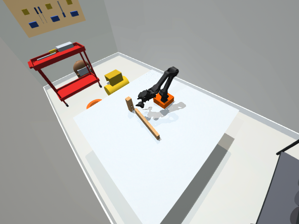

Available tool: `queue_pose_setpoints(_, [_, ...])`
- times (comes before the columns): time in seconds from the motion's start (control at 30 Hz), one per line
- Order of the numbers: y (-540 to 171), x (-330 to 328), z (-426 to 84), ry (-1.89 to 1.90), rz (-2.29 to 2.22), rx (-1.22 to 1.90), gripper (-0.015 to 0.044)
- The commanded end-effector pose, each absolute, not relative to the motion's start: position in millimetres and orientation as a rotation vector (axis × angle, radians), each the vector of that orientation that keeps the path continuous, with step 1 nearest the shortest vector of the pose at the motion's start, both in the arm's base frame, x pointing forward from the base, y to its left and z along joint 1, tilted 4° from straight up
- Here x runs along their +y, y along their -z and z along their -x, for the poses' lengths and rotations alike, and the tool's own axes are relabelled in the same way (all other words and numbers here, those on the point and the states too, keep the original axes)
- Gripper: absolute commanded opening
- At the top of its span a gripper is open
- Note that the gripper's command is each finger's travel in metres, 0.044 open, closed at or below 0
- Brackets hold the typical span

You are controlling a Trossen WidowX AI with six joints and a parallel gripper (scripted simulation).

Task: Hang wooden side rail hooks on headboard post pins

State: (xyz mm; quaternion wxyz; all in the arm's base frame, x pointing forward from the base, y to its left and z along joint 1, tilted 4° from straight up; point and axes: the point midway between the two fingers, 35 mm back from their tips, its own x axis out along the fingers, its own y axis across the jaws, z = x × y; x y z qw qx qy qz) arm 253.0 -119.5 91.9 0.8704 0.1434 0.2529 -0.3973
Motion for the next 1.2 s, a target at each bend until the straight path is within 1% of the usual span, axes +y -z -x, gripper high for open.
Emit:
queue_pose_setpoints(0.0, [-92.2,-119.7,-253.5,0.829,-0.29,0.537,0.044])
queue_pose_setpoints(0.1, [-91.9,-114.4,-265.5,0.714,-0.105,0.714,0.044])
queue_pose_setpoints(0.23, [-91.4,-104.2,-282.6,0.455,0.198,0.978,0.044])
queue_pose_setpoints(0.37, [-91.9,-92.6,-295.1,0.131,0.471,1.175,0.044])
queue_pose_setpoints(0.5, [-94.3,-80.0,-303.7,-0.245,0.708,1.29,0.044])
queue_pose_setpoints(0.63, [-99.4,-66.8,-309.1,-0.619,0.865,1.318,0.044])
queue_pose_setpoints(0.9, [-107.6,-52.9,-312.5,-1.051,1.031,1.23,0.044])
queue_pose_setpoints(0.97, [-108.7,-51.3,-312.8,-1.112,1.061,1.204,0.044])
queue_pose_setpoints(1.17, [-108.8,-51.2,-312.8,-1.115,1.062,1.203,0.044])
